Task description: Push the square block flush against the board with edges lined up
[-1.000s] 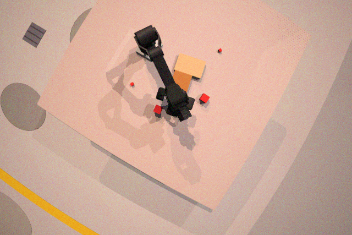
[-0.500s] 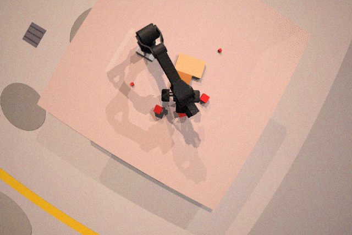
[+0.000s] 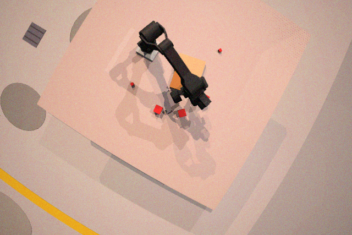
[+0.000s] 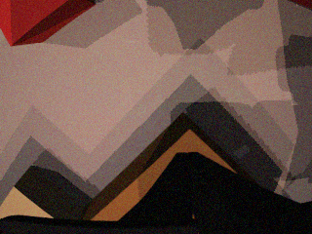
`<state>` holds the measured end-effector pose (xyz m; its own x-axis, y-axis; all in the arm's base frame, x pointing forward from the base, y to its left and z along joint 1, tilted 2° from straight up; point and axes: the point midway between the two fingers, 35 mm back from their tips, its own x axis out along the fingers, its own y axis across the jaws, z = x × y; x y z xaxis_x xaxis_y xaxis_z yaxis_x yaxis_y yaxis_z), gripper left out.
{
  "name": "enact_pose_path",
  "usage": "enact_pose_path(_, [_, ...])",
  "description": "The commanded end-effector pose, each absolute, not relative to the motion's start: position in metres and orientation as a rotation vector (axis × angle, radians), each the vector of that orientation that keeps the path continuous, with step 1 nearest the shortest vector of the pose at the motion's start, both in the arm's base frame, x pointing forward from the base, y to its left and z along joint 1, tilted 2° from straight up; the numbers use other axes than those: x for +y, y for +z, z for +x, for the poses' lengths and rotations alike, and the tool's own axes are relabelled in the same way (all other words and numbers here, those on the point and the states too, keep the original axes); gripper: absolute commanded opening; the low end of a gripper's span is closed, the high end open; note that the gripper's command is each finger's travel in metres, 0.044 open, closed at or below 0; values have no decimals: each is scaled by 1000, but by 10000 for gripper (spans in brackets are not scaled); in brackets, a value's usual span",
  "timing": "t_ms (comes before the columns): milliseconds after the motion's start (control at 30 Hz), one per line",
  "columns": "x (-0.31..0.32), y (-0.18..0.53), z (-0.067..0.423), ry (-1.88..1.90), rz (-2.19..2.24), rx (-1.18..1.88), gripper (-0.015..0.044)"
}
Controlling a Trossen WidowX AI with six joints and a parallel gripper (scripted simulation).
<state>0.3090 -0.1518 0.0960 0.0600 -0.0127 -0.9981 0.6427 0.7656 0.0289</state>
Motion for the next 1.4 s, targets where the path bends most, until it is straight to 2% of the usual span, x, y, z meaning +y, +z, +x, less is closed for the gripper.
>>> enact_pose_path(0, [-139, 97, 315, -431, 436, 1467, 0])
enact_pose_path(433, [-99, 98, 331, -110, 104, 1511, 0])
enact_pose_path(633, [-98, 95, 331, -105, 99, 1511, 0])
enact_pose_path(800, [-99, 43, 334, -105, 99, 1511, 0])
enact_pose_path(1367, [-97, 42, 319, -105, 99, 1512, 0])
